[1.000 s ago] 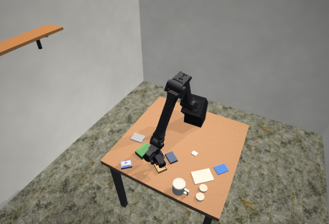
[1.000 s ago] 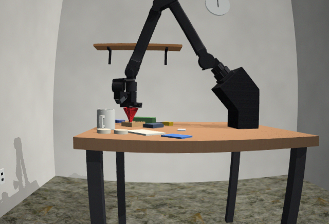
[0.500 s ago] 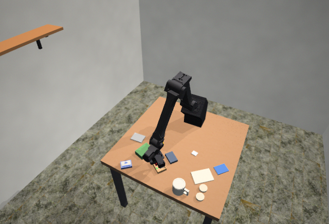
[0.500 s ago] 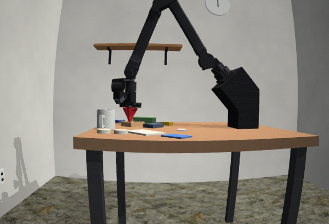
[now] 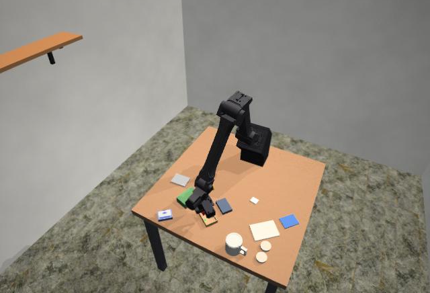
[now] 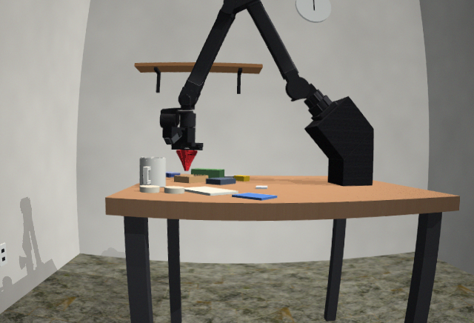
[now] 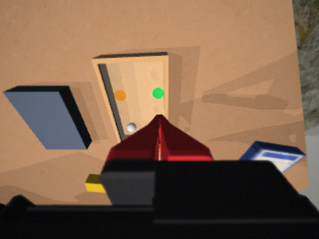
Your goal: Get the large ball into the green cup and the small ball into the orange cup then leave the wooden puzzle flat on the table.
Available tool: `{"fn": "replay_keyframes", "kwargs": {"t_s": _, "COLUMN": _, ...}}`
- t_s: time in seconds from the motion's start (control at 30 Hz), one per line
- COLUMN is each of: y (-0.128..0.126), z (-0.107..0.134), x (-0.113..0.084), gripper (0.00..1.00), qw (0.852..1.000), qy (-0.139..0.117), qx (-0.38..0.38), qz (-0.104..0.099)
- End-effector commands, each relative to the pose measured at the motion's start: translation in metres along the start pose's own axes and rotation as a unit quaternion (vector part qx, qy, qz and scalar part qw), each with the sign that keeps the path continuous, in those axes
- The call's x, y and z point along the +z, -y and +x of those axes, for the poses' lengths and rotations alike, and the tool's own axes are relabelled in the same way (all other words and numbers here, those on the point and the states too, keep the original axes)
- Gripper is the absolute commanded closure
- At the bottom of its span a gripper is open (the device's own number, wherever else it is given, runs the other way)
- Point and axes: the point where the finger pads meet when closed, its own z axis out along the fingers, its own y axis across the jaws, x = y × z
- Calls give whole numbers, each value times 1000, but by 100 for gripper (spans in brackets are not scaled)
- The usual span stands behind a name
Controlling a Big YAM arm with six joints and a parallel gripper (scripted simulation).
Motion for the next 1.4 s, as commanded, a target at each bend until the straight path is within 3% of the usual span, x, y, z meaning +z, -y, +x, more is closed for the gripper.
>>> {"fn": "replay_keyframes", "kwargs": {"t_s": 0.0, "y": 11, "z": 0, "x": -22, "gripper": 100, "qw": 1000, "qy": 3, "qx": -1, "qz": 13}}
{"fn": "replay_keyframes", "kwargs": {"t_s": 0.4, "y": 7, "z": 3, "x": -46, "gripper": 100, "qw": 1000, "qy": 1, "qx": 1, "qz": 10}}
{"fn": "replay_keyframes", "kwargs": {"t_s": 1.03, "y": 9, "z": 1, "x": -48, "gripper": 100, "qw": 1000, "qy": 2, "qx": 1, "qz": 12}}
{"fn": "replay_keyframes", "kwargs": {"t_s": 1.07, "y": 9, "z": 1, "x": -48, "gripper": 16, "qw": 1000, "qy": 2, "qx": 1, "qz": 12}}
{"fn": "replay_keyframes", "kwargs": {"t_s": 1.37, "y": 9, "z": 1, "x": -48, "gripper": 16, "qw": 1000, "qy": 2, "qx": 1, "qz": 12}}
